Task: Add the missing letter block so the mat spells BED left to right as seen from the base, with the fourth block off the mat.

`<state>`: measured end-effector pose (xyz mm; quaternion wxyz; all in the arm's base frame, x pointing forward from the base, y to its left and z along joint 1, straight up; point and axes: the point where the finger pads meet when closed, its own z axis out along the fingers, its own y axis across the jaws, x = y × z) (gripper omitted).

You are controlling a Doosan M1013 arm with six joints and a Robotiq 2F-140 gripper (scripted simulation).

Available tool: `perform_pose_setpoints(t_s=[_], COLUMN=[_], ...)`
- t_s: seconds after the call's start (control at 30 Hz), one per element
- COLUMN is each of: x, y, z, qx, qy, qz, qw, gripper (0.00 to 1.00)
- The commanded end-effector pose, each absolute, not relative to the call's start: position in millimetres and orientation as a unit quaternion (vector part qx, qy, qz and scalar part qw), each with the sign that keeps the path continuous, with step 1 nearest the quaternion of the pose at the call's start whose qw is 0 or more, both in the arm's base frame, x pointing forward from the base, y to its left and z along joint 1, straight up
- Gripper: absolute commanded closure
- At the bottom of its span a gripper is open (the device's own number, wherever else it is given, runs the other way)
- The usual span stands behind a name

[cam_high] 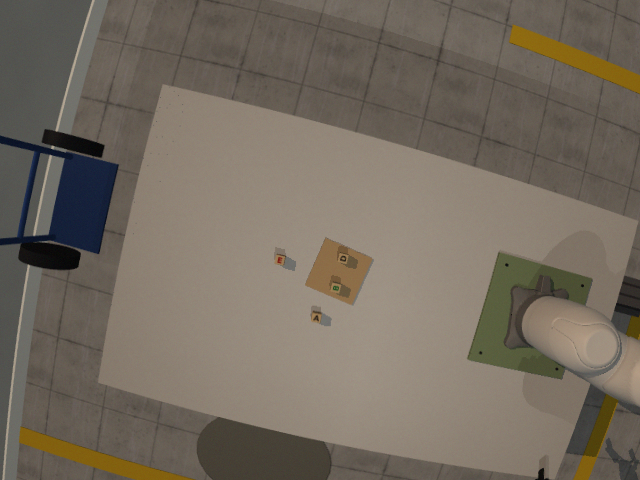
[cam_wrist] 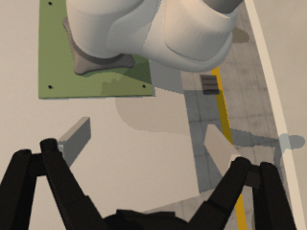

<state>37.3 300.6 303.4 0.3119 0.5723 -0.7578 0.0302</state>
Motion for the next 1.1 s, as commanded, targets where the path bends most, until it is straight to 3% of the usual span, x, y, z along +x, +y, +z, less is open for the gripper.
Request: perform_pose_setpoints(t_s=[0.0, 0.63, 1.07], x=[37.3, 41.9, 209.5], y=[300.6, 302.1, 319.2], z=[303.5, 301.5, 237.4], qx=[0.572, 0.572, 0.573], qy=[-0.758, -0.759, -0.783], qz=[0.030, 0.029, 0.023], qw=[0.312, 0.310, 0.239], gripper=[0.00, 0.00, 0.00])
